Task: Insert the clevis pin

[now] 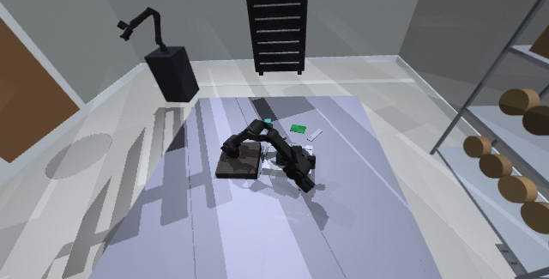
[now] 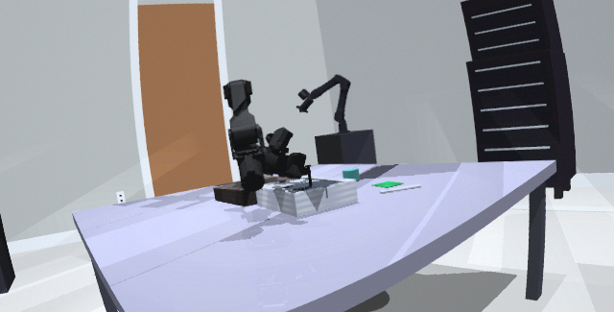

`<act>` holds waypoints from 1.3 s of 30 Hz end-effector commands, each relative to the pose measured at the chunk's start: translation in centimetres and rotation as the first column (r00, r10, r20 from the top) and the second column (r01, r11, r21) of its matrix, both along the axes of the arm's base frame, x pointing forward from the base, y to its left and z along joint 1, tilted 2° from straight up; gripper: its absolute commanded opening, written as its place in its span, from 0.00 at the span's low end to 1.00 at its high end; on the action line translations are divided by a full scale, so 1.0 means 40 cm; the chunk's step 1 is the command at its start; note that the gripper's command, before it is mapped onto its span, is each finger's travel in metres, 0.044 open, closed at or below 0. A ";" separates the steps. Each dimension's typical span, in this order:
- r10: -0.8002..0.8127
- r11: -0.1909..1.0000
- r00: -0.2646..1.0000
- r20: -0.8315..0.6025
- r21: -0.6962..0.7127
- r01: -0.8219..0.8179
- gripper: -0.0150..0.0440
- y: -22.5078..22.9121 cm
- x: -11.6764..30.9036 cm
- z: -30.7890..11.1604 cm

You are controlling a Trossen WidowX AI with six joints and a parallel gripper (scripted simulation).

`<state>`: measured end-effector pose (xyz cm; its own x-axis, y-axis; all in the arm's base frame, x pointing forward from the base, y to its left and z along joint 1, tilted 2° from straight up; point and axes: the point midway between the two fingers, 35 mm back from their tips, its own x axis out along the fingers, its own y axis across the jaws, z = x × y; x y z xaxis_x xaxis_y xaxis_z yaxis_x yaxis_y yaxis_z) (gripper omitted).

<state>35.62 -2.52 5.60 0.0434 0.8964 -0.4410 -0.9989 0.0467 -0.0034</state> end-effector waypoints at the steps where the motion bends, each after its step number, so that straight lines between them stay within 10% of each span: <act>1: -0.003 1.000 1.000 -0.017 0.002 0.003 0.25 0.003 0.000 -0.006; 39: -0.002 1.000 1.000 0.018 -0.013 0.002 0.25 -0.007 -0.010 -0.005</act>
<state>35.21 -2.73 5.64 0.0549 0.8856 -0.4611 -0.9985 0.0485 -0.0258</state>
